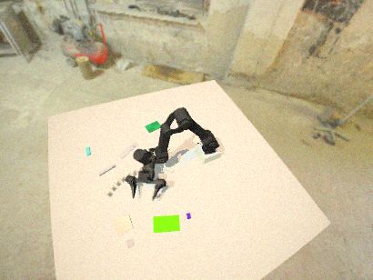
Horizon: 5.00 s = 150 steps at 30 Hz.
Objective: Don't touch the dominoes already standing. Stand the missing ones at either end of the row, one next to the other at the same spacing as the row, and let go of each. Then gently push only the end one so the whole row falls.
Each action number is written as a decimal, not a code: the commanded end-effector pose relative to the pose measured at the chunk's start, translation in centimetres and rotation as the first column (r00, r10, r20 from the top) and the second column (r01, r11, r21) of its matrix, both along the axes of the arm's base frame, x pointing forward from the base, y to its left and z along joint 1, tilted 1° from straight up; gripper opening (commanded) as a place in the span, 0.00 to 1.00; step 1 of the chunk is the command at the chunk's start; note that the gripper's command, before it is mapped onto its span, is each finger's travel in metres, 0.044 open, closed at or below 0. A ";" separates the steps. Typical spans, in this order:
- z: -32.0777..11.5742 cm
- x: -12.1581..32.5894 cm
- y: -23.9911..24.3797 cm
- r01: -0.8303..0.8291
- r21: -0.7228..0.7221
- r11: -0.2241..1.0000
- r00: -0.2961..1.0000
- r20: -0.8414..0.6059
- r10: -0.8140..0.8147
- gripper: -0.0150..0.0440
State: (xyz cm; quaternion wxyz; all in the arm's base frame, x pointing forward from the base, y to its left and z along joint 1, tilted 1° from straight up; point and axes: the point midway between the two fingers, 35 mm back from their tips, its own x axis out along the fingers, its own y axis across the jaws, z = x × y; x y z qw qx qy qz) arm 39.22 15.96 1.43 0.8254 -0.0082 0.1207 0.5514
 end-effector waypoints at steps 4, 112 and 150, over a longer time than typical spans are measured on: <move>-1.1 4.3 3.2 0.063 -0.428 0.902 0.977 -0.158 -0.144 1.00; 11.1 -4.3 1.2 -0.318 -0.912 0.258 0.933 -0.349 -0.083 0.44; 0.1 -1.6 -15.6 0.065 -0.913 0.402 0.414 -0.342 -0.844 0.44</move>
